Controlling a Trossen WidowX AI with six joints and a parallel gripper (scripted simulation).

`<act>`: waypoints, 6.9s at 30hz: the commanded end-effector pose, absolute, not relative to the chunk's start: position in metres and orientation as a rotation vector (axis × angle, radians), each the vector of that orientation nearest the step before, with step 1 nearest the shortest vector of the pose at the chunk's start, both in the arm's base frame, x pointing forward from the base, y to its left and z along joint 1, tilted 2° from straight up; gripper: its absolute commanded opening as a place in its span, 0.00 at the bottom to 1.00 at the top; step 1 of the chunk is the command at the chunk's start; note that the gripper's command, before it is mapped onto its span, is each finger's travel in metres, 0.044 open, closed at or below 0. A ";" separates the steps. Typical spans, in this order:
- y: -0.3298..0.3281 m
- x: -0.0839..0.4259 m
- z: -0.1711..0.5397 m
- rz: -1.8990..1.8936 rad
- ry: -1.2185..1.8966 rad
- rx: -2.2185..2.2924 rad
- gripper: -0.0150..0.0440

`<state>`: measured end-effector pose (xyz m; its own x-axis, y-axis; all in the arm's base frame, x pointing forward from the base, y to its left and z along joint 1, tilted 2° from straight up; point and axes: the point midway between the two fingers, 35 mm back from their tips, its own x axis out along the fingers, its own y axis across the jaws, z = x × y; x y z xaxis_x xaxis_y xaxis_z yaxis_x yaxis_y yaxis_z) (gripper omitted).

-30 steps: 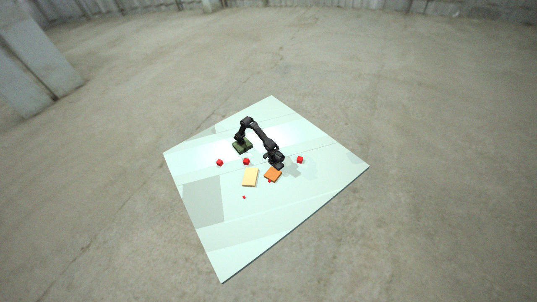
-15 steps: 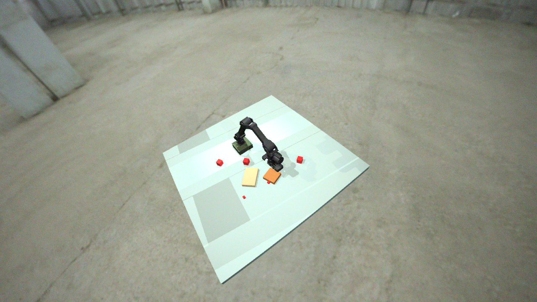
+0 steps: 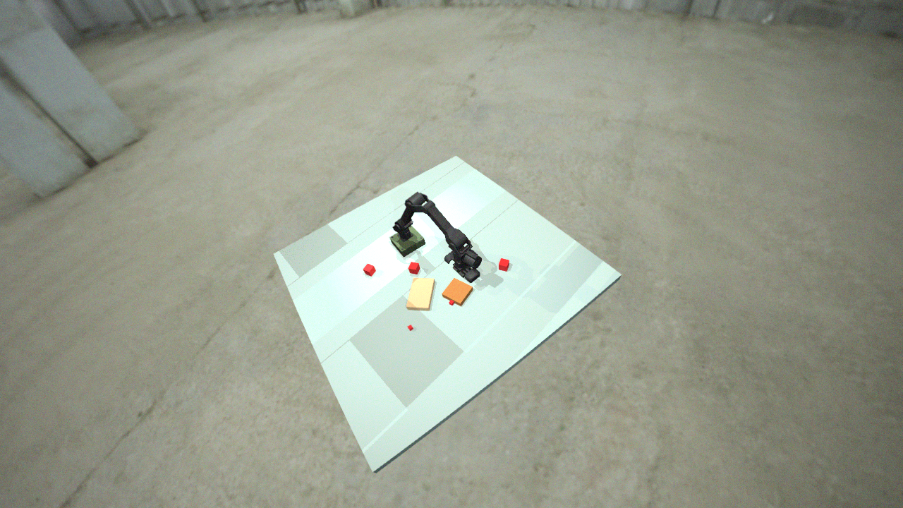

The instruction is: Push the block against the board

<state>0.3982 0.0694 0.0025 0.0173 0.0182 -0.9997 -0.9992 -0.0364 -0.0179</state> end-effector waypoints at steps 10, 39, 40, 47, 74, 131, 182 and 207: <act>0.091 0.397 0.003 1.231 1.167 -1.229 0.25; -0.089 0.325 0.060 0.838 1.391 -0.849 0.25; -0.098 0.317 0.059 0.812 1.403 -0.824 0.25; -0.148 0.258 0.054 0.632 1.475 -0.644 0.25; -0.147 0.256 -0.002 0.595 1.486 -0.605 0.25; -0.104 0.318 0.000 0.595 1.479 -0.604 0.25; -0.126 0.309 -0.001 0.594 1.481 -0.605 0.25; -0.195 0.362 0.058 0.316 1.535 -0.338 0.25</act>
